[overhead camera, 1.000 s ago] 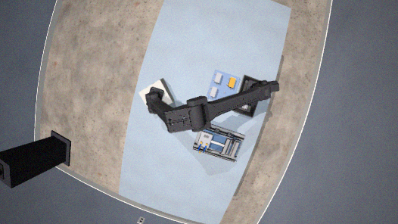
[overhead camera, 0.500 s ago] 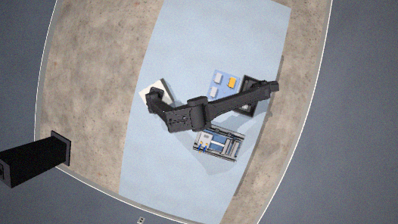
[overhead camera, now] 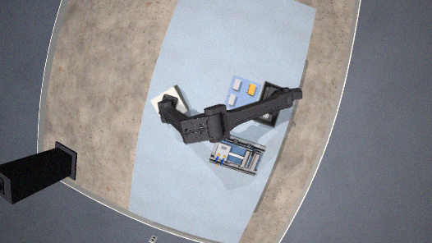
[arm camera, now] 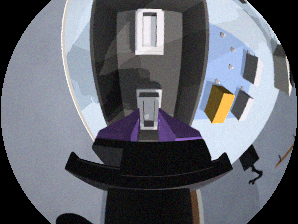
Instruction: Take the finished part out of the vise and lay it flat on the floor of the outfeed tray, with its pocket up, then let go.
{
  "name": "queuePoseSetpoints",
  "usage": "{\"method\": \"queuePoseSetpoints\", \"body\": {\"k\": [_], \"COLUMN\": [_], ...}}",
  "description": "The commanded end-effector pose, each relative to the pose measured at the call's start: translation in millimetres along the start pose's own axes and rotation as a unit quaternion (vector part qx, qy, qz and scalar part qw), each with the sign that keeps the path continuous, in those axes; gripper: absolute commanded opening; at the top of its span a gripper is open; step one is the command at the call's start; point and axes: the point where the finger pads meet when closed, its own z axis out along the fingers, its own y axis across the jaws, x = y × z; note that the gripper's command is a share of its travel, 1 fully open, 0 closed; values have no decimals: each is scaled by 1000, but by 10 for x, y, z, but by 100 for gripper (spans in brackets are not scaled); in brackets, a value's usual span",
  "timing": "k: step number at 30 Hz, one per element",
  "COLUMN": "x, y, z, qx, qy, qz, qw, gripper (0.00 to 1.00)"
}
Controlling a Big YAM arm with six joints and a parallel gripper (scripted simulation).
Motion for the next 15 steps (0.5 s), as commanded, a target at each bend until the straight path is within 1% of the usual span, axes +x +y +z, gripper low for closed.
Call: {"method": "queuePoseSetpoints", "body": {"k": [1, 3, 11, 15], "x": [7, 0, -1, -1], "y": [100, 109, 87, 89], "z": [-5, -26, 21, 15], "qx": [-10, -12, -8, -9], "qy": [6, 6, 5, 5], "qz": [-3, -2, -3, -3], "qw": [1000, 1000, 1000, 1000], "gripper": [0, 0, 0, 0]}}
